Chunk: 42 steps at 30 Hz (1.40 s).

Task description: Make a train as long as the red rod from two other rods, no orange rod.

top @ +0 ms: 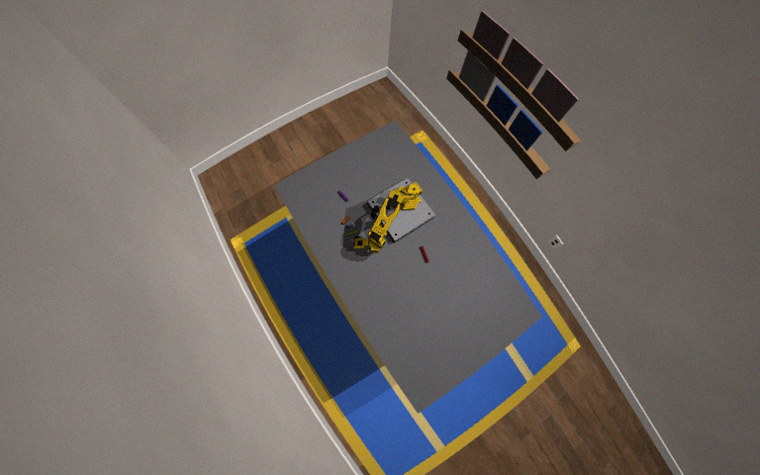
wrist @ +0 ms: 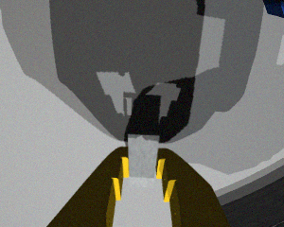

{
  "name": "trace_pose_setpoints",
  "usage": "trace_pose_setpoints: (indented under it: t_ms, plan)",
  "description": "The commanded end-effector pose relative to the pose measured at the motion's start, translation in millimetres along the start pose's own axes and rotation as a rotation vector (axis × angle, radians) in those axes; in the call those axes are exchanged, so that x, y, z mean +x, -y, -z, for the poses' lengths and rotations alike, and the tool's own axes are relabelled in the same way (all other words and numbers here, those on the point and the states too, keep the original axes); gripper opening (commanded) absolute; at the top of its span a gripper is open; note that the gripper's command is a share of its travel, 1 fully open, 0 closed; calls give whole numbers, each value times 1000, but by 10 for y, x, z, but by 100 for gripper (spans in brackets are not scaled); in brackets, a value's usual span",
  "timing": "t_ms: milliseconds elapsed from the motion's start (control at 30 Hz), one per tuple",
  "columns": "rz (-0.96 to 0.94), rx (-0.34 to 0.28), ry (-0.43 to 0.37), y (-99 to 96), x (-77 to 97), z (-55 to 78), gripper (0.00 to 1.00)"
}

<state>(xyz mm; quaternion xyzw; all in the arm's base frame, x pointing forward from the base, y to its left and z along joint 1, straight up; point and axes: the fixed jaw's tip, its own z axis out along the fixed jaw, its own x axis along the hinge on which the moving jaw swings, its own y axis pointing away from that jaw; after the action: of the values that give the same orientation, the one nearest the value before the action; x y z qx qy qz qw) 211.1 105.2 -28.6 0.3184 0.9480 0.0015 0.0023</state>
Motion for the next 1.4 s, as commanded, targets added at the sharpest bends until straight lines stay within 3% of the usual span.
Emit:
trace_pose_setpoints:
  t_ms: [0, 1367]
  plan:
    - [4, 9, -6, 12, 25, -32, 4]
    - [4, 9, -6, 12, 25, -32, 17]
